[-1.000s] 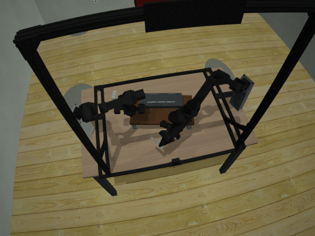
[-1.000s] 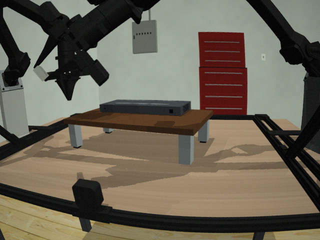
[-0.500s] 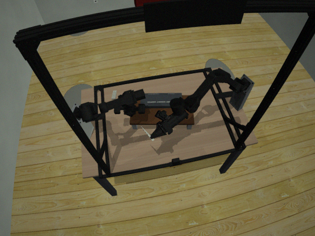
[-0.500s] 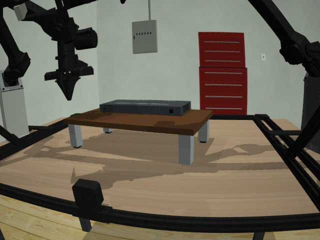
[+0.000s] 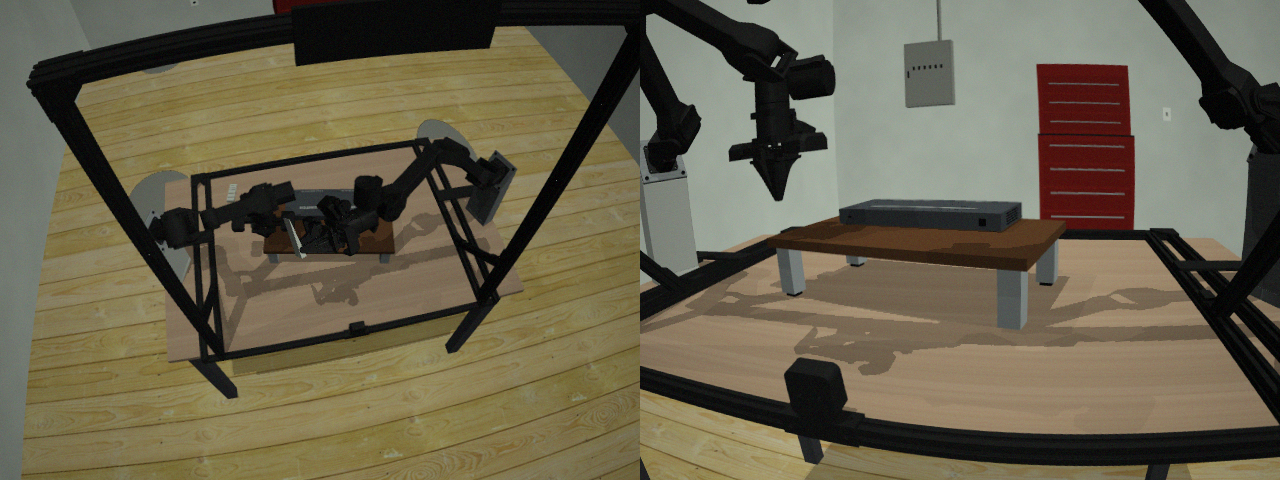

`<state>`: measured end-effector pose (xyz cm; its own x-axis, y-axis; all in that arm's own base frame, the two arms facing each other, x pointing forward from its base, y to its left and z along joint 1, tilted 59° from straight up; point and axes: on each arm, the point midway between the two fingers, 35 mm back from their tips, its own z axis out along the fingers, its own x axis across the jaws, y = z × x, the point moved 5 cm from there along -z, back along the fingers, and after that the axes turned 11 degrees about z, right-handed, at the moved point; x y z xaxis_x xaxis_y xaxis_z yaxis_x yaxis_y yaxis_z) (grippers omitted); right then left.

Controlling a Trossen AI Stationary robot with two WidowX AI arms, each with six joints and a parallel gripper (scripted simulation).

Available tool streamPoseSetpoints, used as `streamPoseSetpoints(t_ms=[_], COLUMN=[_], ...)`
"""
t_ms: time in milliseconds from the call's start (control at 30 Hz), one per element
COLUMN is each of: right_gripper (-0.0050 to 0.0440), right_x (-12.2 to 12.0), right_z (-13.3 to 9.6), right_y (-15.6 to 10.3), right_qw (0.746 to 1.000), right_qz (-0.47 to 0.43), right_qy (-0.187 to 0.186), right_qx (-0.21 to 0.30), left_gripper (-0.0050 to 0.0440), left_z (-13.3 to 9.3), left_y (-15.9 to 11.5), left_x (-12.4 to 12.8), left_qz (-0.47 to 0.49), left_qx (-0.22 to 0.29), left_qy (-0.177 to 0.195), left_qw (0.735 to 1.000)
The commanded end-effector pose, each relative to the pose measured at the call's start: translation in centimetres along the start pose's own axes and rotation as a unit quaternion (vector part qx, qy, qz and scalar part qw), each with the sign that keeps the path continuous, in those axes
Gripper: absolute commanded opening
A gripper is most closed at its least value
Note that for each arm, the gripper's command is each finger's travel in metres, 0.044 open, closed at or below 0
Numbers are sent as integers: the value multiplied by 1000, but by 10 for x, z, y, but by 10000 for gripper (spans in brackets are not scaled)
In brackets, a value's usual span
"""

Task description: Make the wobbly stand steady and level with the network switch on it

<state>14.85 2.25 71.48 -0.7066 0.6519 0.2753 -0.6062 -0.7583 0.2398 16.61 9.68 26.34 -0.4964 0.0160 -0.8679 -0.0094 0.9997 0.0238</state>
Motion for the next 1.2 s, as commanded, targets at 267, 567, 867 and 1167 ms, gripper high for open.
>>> streamPoseSetpoints(t_ms=[267, 567, 867, 1167], right_gripper=[0, 0, 0, 0], right_x=[50, 78, 3, -22], right_z=[2, -5, 3, -1], right_y=[57, 88, 3, -24], right_qw=[980, 950, 1000, 996], right_qz=[-136, -211, -11, 62], right_qy=[90, 127, 17, -39], right_qx=[-116, -191, -6, 48], left_gripper=[0, 0, 0, 0], left_z=[0, 0, 0, 0], left_y=[0, 0, 0, 0], left_x=[0, 0, 0, 0], left_qz=[0, 0, 0, 0], left_qx=[0, 0, 0, 0], left_qy=[0, 0, 0, 0], left_qw=[1000, 1000, 1000, 1000])
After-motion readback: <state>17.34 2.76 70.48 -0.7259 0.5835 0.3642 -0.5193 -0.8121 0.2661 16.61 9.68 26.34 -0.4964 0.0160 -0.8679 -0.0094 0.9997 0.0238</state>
